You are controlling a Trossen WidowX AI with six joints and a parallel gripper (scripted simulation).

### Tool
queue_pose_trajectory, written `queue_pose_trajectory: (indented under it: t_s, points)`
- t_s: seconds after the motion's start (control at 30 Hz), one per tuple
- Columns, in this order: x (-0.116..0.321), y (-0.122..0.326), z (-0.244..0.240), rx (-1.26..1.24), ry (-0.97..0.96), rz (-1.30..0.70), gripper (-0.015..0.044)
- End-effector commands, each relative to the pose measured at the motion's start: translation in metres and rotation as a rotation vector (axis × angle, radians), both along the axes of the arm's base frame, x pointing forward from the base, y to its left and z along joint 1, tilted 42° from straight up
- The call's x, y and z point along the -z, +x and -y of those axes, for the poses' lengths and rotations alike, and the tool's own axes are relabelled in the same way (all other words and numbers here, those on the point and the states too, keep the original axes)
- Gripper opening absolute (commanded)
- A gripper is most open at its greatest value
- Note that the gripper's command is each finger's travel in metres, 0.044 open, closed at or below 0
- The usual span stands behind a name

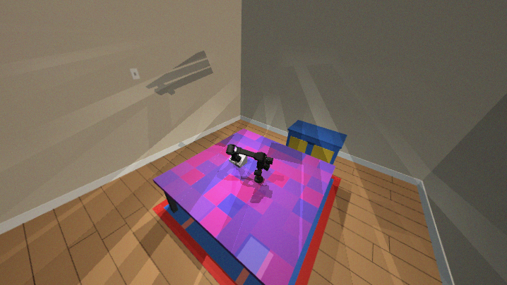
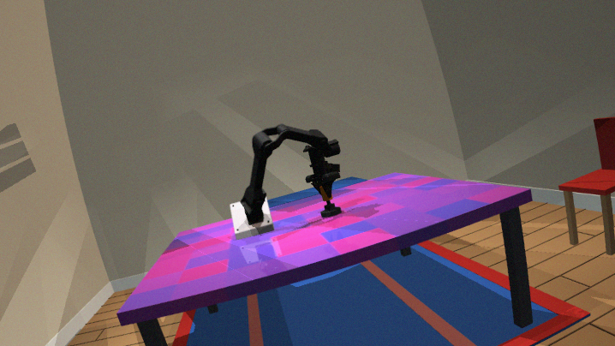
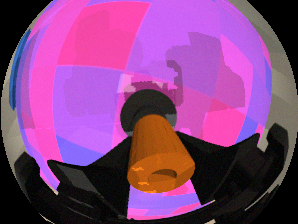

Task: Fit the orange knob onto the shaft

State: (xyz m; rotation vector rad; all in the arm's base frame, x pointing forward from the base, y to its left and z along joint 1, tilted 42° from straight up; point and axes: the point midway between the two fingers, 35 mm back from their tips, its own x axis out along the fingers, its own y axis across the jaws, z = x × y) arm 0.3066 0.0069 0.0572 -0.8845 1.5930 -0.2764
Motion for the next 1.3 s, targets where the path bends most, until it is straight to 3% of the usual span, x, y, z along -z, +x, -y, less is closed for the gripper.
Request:
queue_pose_trajectory:
  t_s: [0.0,1.27]
  points:
    - [-0.0012,-0.005,-0.002,0.338,0.011,0.307,0.0]
    - [-0.001,0.0041,-0.0008,0.338,0.011,0.308,0.0]
